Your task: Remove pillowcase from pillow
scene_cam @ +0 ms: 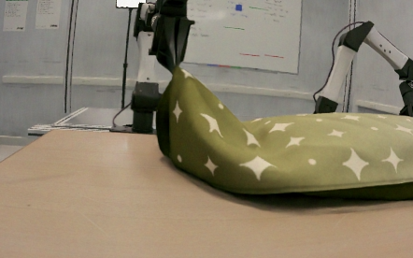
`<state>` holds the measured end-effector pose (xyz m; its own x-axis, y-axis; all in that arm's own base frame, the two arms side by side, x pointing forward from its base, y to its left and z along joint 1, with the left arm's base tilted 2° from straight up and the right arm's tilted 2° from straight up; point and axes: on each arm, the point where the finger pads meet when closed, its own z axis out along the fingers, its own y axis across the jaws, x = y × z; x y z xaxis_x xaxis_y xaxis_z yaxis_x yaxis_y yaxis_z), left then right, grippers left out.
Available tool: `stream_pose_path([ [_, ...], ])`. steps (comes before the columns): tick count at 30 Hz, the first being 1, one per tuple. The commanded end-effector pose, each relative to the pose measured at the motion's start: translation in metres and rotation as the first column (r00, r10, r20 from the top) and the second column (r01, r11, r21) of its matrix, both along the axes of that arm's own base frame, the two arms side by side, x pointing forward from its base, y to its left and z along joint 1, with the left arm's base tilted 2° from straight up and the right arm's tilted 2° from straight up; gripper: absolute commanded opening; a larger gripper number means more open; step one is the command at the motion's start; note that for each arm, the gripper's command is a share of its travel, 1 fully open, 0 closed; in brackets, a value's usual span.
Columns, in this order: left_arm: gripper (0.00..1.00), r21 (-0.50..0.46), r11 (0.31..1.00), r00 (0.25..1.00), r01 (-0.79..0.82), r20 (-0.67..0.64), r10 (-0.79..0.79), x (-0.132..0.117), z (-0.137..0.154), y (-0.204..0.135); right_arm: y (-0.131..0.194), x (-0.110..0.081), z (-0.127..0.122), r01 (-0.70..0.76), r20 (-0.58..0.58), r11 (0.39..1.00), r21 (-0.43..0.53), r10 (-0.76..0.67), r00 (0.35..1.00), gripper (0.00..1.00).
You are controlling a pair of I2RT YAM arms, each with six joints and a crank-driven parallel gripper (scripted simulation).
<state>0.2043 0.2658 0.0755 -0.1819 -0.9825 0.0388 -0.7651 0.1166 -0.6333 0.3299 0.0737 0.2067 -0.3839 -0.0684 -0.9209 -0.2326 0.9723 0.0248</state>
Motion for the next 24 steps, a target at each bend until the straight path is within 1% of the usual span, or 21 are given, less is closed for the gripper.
stream_pose_path([
  [1,0.46,0.000,1.000,1.000,-0.004,-0.009,0.004,0.005,-0.014,0.001,-0.001,0.001,0.006,0.011,0.017,1.000,0.005,-0.011,1.000,0.01],
  [11,0.46,0.001,1.000,1.000,-0.004,-0.009,0.004,0.014,-0.024,-0.001,-0.001,0.001,0.006,0.011,0.017,1.000,0.005,-0.011,1.000,0.01],
  [14,0.46,0.011,1.000,1.000,-0.004,0.002,0.004,0.017,-0.022,0.002,-0.001,0.001,0.007,0.009,0.020,1.000,0.003,-0.010,1.000,0.01],
  [15,0.46,-0.005,1.000,1.000,-0.004,-0.011,0.004,0.015,-0.028,-0.003,-0.001,0.001,0.006,0.011,0.017,1.000,0.005,-0.011,1.000,0.01],
  [24,0.46,0.001,1.000,1.000,-0.005,-0.011,0.005,0.024,-0.037,-0.004,-0.001,0.001,0.006,0.011,0.017,1.000,0.005,-0.011,1.000,0.01],
])
